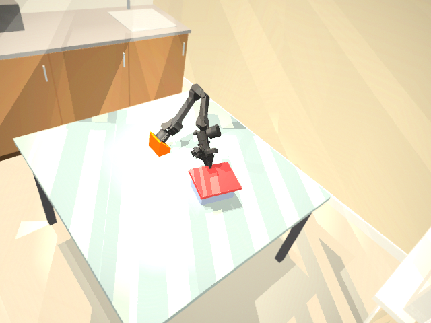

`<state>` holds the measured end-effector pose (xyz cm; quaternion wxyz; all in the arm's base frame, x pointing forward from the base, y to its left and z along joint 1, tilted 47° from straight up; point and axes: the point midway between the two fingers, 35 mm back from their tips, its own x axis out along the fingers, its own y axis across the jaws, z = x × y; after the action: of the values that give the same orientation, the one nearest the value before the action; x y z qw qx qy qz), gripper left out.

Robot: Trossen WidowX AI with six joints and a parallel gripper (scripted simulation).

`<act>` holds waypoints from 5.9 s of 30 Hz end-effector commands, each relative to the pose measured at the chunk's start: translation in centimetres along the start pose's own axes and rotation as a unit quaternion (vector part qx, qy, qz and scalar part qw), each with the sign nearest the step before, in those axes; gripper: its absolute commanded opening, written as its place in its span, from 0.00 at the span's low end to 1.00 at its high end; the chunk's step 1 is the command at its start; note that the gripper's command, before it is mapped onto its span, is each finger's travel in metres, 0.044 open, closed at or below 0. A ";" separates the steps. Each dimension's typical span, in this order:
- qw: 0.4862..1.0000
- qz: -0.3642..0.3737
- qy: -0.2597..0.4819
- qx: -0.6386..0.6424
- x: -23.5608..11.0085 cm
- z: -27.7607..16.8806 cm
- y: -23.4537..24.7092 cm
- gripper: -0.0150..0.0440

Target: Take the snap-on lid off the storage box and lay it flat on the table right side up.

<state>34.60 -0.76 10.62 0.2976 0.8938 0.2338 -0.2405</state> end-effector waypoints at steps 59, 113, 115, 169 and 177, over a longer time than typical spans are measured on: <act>1.000 0.000 0.000 -0.001 -0.7 0.0 1.7 0.25; 1.000 0.001 -0.001 -0.002 -2.1 0.0 9.6 0.25; 1.000 0.001 -0.001 -0.002 -2.3 0.0 9.8 0.25; 1.000 0.001 -0.002 -0.002 -5.2 2.6 13.2 0.25; 1.000 0.001 -0.003 -0.003 -5.3 4.2 13.1 0.25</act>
<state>36.91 -13.73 16.60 0.2996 0.8922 0.2350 -0.2428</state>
